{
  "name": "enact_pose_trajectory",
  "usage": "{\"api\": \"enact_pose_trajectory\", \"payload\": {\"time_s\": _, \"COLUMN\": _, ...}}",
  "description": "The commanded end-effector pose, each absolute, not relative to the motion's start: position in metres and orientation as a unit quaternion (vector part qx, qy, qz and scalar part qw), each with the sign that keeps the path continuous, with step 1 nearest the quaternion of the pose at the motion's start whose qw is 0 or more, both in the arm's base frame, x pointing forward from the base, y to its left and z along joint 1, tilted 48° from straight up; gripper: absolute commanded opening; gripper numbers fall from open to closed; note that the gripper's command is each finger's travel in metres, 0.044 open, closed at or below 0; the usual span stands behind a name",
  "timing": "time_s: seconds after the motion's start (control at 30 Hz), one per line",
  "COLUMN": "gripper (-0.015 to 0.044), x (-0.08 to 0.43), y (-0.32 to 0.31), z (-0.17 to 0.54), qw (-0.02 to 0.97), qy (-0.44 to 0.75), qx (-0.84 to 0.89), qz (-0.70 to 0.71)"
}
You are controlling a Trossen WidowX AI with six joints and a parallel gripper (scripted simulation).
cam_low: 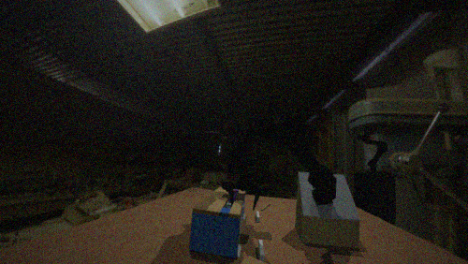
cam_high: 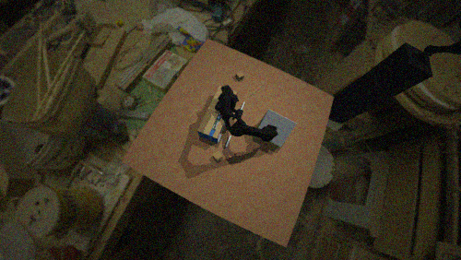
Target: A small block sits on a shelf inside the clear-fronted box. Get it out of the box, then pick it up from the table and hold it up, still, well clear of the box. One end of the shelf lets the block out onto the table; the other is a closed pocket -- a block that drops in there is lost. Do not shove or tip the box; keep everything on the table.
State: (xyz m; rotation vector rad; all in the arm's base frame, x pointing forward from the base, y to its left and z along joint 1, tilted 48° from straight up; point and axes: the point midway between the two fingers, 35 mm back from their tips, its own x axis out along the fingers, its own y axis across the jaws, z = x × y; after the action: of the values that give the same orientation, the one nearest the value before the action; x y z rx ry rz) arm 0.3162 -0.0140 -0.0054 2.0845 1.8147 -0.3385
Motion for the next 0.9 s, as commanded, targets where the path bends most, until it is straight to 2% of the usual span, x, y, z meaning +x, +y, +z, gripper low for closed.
{"api": "enact_pose_trajectory", "payload": {"time_s": 0.0, "gripper": 0.0400, "x": 0.315, "y": -0.006, "z": 0.000, "qw": 0.173, "qy": 0.642, "qx": 0.737, "qz": -0.119}}
{"api": "enact_pose_trajectory", "payload": {"time_s": 0.87, "gripper": 0.0400, "x": 0.316, "y": 0.018, "z": 0.026, "qw": 0.172, "qy": 0.642, "qx": 0.737, "qz": -0.119}}
